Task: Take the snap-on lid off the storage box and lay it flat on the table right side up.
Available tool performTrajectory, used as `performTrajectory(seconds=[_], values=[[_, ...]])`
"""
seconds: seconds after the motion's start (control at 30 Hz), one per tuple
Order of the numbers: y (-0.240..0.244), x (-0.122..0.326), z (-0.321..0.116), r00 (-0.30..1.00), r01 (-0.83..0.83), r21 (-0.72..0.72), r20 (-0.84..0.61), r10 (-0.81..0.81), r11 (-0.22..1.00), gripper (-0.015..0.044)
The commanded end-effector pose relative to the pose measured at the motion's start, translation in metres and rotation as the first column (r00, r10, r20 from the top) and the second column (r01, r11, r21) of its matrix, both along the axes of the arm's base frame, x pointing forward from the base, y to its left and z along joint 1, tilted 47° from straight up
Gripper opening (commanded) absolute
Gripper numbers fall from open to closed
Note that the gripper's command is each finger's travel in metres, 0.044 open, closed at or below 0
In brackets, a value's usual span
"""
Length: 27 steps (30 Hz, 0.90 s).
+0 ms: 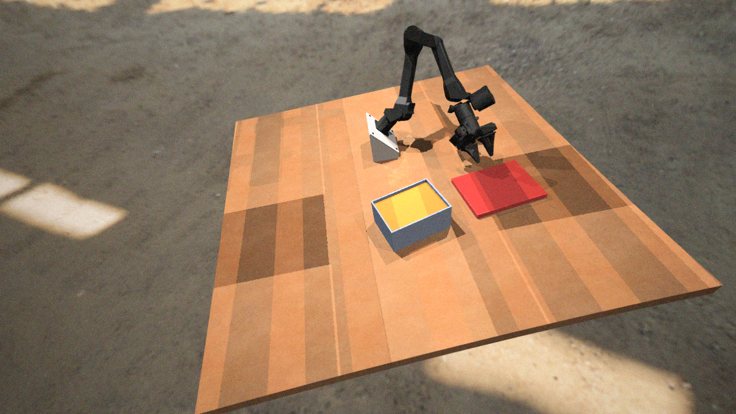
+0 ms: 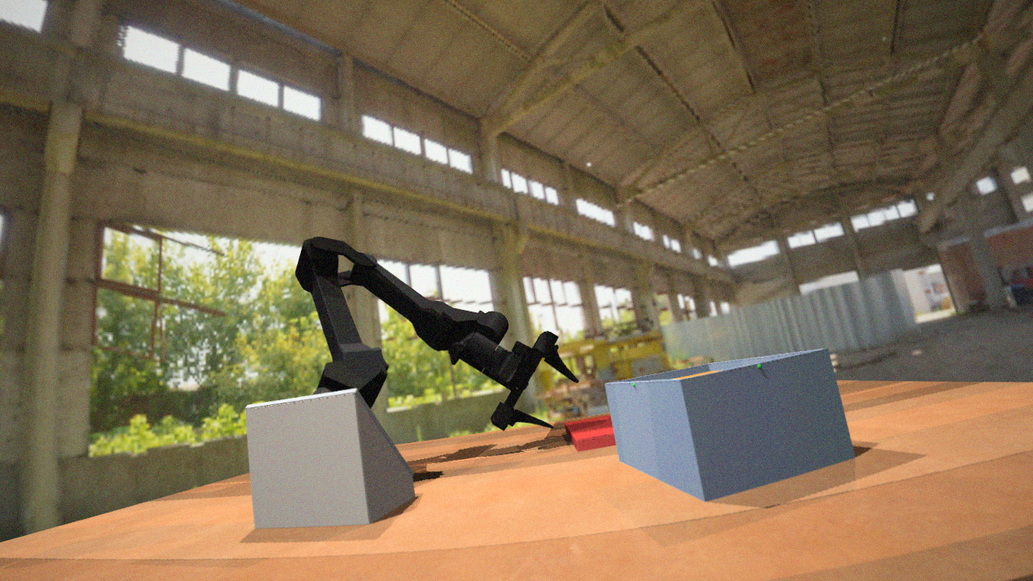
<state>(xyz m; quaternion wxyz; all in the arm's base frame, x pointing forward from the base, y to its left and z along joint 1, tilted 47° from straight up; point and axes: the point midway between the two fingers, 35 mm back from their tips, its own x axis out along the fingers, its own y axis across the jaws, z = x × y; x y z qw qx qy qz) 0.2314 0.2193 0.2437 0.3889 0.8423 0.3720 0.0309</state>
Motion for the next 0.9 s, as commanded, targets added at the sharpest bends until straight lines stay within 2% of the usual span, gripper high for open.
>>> performTrajectory(seconds=[0.0, 0.87], values=[[-0.002, -0.006, -0.002, 1.0, 0.006, 0.003, -0.003, -0.006, 1.0, 0.044], [-0.017, -0.044, -0.006, 1.0, 0.006, 0.004, -0.006, -0.006, 1.0, 0.044]])
